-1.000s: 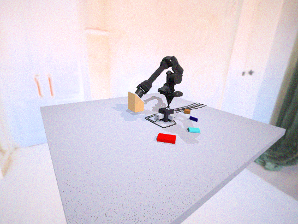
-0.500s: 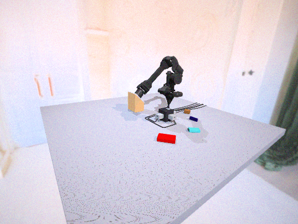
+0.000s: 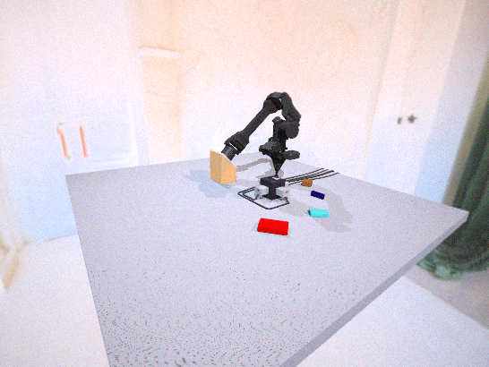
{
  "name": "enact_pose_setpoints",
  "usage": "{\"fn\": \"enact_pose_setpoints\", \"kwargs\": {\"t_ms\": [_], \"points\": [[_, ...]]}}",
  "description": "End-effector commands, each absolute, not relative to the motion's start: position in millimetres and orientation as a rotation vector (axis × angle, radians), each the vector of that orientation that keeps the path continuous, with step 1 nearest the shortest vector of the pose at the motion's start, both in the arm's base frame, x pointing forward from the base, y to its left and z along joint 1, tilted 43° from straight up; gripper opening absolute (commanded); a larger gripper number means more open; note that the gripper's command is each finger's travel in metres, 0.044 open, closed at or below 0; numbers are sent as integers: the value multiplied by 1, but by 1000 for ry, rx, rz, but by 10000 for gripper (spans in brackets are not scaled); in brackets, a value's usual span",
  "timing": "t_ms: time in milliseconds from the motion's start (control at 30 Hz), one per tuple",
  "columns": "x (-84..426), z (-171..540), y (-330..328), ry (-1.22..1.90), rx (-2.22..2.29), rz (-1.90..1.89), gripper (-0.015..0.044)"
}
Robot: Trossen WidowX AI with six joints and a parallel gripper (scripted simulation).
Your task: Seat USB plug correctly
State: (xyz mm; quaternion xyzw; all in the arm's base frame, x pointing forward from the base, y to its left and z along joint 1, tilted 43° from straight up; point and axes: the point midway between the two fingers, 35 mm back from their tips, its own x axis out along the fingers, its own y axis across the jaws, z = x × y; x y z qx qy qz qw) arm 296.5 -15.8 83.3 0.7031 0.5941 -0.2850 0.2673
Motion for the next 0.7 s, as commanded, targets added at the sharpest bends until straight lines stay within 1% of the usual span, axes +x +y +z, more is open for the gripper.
{"fn": "enact_pose_setpoints", "kwargs": {"t_ms": [0, 667], "points": [[297, 83, -15, 1602, 1903, -770, 0], [297, 81, -14, 1602, 1903, -770, 0]]}}
